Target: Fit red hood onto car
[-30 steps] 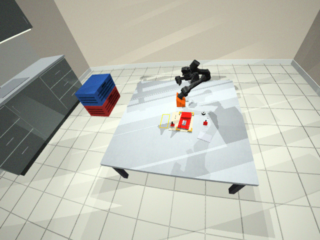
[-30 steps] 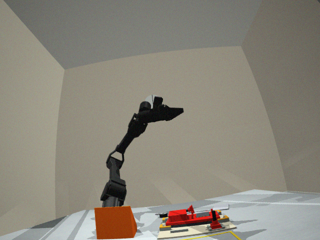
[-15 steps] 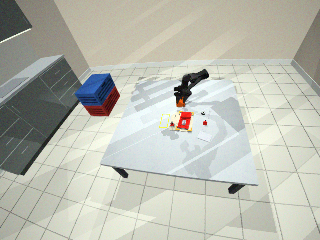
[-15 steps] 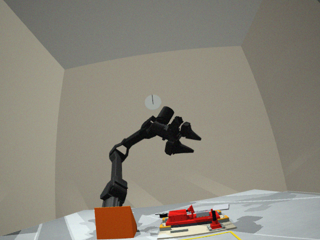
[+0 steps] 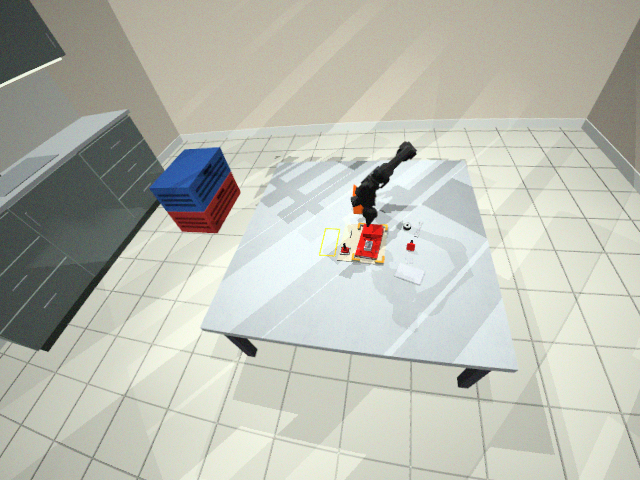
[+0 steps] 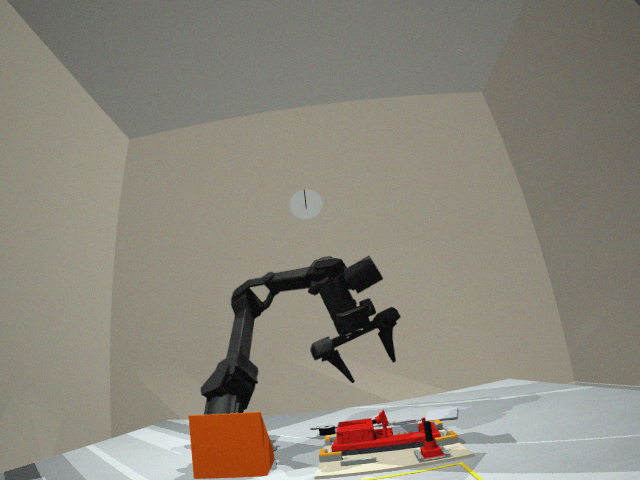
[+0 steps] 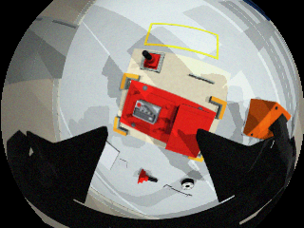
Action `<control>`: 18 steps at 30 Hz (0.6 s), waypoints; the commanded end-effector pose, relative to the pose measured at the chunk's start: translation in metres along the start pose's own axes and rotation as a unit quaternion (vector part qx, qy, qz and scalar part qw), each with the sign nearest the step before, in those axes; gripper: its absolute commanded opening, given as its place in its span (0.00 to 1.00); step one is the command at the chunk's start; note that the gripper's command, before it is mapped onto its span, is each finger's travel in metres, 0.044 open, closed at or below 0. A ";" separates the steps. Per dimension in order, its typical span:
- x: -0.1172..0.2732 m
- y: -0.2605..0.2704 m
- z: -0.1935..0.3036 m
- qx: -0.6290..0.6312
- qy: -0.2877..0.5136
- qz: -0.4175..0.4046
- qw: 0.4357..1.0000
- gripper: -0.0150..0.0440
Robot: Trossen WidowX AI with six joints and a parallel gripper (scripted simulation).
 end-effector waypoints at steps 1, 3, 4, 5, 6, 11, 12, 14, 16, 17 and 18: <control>-0.022 -0.017 0.011 -0.064 0.034 0.102 0.992 1.00; -0.029 -0.022 0.017 -0.089 0.045 0.144 0.985 1.00; -0.031 -0.023 0.018 -0.095 0.048 0.155 0.982 1.00; -0.032 -0.024 0.019 -0.098 0.048 0.159 0.981 1.00; -0.032 -0.024 0.019 -0.098 0.048 0.159 0.981 1.00; -0.032 -0.023 0.019 -0.098 0.048 0.159 0.981 1.00; -0.032 -0.022 0.020 -0.098 0.048 0.159 0.981 1.00; -0.032 -0.022 0.020 -0.098 0.048 0.159 0.981 1.00; -0.033 -0.022 0.020 -0.098 0.048 0.158 0.981 1.00; -0.034 -0.023 0.020 -0.098 0.048 0.158 0.981 1.00; -0.034 -0.023 0.020 -0.098 0.048 0.158 0.981 1.00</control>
Point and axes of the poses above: the point midway between the two fingers, 35 mm back from their tips, its own x axis back along the fingers, its own y axis across the jaws, z = x × y, the point moved 9 cm from there along x, back along the fingers, and after that the axes turned 1 degree about -x, right-handed, at the moved point
